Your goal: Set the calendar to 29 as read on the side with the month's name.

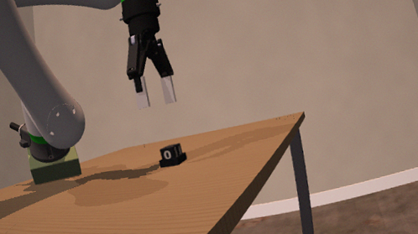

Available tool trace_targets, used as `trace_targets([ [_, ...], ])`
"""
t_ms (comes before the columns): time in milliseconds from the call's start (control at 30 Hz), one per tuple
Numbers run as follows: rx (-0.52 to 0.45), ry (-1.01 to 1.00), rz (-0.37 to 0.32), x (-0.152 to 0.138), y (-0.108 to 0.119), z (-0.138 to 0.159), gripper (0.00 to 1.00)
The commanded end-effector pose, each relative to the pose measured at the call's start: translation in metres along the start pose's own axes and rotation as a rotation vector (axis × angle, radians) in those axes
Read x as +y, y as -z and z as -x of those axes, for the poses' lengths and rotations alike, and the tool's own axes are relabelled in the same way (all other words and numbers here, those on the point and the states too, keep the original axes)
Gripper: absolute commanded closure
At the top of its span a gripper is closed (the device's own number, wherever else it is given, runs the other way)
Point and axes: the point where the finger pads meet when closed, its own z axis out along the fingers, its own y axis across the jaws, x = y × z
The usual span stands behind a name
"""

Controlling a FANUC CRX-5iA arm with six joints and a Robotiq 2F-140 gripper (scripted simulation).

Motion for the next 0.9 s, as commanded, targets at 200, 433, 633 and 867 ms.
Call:
trace_targets([
  [200, 0.009, -0.359, 0.006, 0.0000, -0.0033, -0.0001, 0.00],
  [433, 0.009, -0.592, 0.005, 0.0001, -0.0056, -0.0001, 0.00],
  [633, 0.010, -0.771, 0.004, 0.0002, -0.0074, -0.0001, 0.00],
  [867, 0.010, -1.002, 0.003, 0.0003, -0.0097, -0.0001, 0.00],
])
